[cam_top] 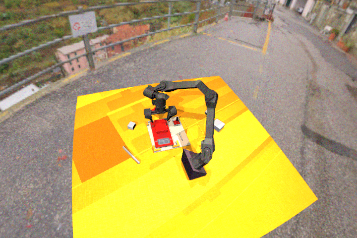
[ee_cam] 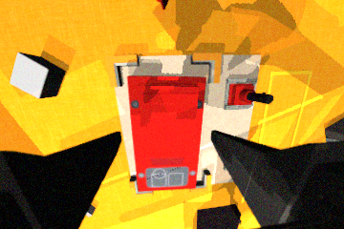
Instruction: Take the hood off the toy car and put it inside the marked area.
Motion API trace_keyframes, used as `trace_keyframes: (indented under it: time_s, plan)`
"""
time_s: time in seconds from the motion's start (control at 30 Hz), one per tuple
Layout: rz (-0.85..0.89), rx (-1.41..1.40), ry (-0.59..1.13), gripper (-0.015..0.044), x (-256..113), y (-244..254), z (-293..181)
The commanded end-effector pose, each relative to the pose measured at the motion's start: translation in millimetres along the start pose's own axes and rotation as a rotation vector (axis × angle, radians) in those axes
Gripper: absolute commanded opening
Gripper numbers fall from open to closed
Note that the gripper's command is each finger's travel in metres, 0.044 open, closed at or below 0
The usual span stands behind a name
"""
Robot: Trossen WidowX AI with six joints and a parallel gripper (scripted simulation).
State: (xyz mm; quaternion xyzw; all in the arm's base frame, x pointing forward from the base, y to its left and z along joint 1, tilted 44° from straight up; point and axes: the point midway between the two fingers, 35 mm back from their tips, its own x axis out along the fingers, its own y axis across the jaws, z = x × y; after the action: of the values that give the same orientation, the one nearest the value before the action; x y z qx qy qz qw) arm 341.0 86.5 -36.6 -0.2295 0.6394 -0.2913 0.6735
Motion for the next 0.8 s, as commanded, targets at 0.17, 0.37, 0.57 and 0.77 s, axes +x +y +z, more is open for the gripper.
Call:
trace_keyframes:
  time_s: [0.17, 0.37, 0.57, 0.77]
  plan:
    - [-0.007, -0.007, 0.004, 0.044, 8, -1, -1]
    - [-0.008, -0.007, 0.003, 0.044, 12, -2, -1]
    - [-0.008, -0.007, 0.003, 0.044, 16, -2, -2]
    - [-0.008, -0.007, 0.003, 0.044, 20, -2, -2]
